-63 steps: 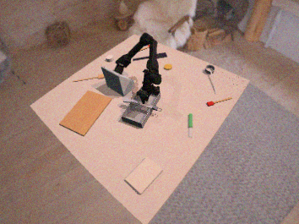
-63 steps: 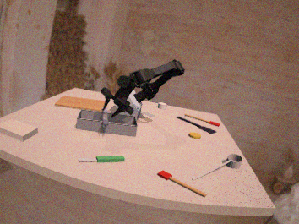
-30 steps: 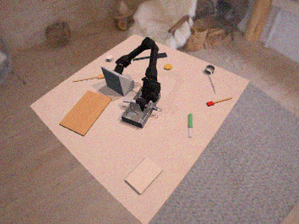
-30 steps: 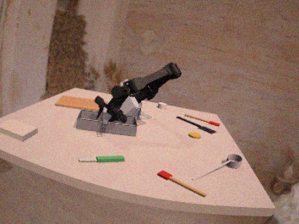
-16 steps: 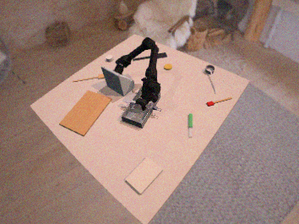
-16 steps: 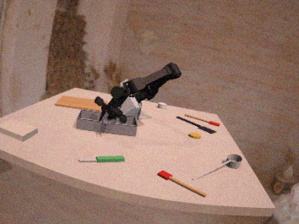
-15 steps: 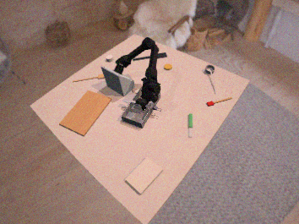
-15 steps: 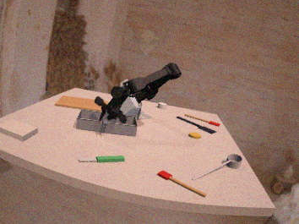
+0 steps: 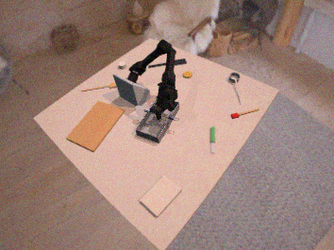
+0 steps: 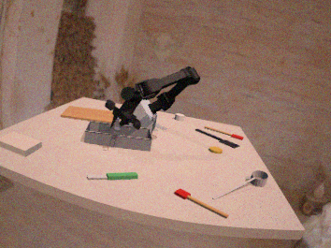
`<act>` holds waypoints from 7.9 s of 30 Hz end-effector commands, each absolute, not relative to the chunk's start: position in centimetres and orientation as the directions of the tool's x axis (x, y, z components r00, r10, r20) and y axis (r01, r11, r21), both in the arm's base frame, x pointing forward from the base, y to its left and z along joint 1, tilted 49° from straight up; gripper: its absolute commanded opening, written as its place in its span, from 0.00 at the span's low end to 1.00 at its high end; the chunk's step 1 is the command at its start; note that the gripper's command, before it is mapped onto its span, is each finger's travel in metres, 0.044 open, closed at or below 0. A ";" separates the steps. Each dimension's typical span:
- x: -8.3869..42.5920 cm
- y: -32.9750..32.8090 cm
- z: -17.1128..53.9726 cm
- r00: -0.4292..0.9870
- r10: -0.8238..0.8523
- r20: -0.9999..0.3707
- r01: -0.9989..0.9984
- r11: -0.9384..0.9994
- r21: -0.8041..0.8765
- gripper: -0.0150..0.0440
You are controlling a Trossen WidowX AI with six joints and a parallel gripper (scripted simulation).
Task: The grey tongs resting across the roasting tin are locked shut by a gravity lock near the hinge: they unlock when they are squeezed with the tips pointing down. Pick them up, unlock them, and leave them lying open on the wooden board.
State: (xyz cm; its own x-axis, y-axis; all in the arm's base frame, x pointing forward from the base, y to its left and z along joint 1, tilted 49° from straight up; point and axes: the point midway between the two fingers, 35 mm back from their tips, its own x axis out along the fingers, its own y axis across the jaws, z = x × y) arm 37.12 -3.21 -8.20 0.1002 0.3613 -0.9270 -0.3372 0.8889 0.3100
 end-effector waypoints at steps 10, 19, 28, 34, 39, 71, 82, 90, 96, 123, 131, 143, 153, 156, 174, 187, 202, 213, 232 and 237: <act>38.0 -6.5 -5.1 0.137 0.351 -0.926 -0.335 0.896 0.290 0.00; 37.8 -6.4 -5.5 0.083 0.428 -0.900 -0.357 0.856 0.374 0.00; 37.6 -6.2 -5.7 0.011 0.555 -0.832 -0.374 0.774 0.511 0.00; 37.5 -6.2 -5.6 -0.023 0.635 -0.772 -0.373 0.711 0.596 0.00; 37.5 -6.2 -5.5 -0.040 0.698 -0.715 -0.368 0.655 0.660 0.00; 32.7 -17.4 -11.4 -0.052 0.724 -0.688 0.083 0.690 0.719 0.00; 27.2 -23.4 -15.3 -0.050 0.734 -0.677 0.372 0.643 0.669 0.00; 25.5 -24.8 -16.3 -0.048 0.738 -0.673 0.443 0.620 0.648 0.00; 22.3 -26.8 -17.3 -0.042 0.724 -0.689 0.552 0.591 0.588 0.00; 3.9 -31.7 -21.9 -0.038 0.686 -0.727 0.954 0.242 0.179 0.00; 3.9 -31.8 -22.0 -0.033 0.676 -0.736 0.954 0.241 0.178 0.00; 3.8 -32.6 -23.2 0.023 0.552 -0.833 0.958 0.227 0.177 0.00; 3.8 -33.2 -23.7 0.069 0.430 -0.900 0.959 0.218 0.178 0.00; 3.8 -33.4 -23.8 0.082 0.392 -0.916 0.960 0.216 0.179 0.00; 3.6 -34.0 -23.2 0.154 0.149 -0.977 0.960 0.213 0.183 0.00; 3.4 -34.0 -21.7 0.197 -0.033 -0.980 0.959 0.217 0.185 0.00; 3.2 -33.4 -19.0 0.236 -0.238 -0.942 0.956 0.231 0.181 0.00; 3.1 -32.9 -17.2 0.252 -0.338 -0.907 0.955 0.240 0.176 0.00; 3.1 -32.9 -17.2 0.252 -0.338 -0.907 0.955 0.240 0.176 0.00; 3.1 -32.9 -17.2 0.252 -0.338 -0.907 0.955 0.240 0.176 0.00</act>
State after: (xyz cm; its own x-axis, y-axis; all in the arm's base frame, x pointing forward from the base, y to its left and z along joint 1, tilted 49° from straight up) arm 3.04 -32.77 -17.30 0.2473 -0.3323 -0.9102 0.9550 0.2424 0.1710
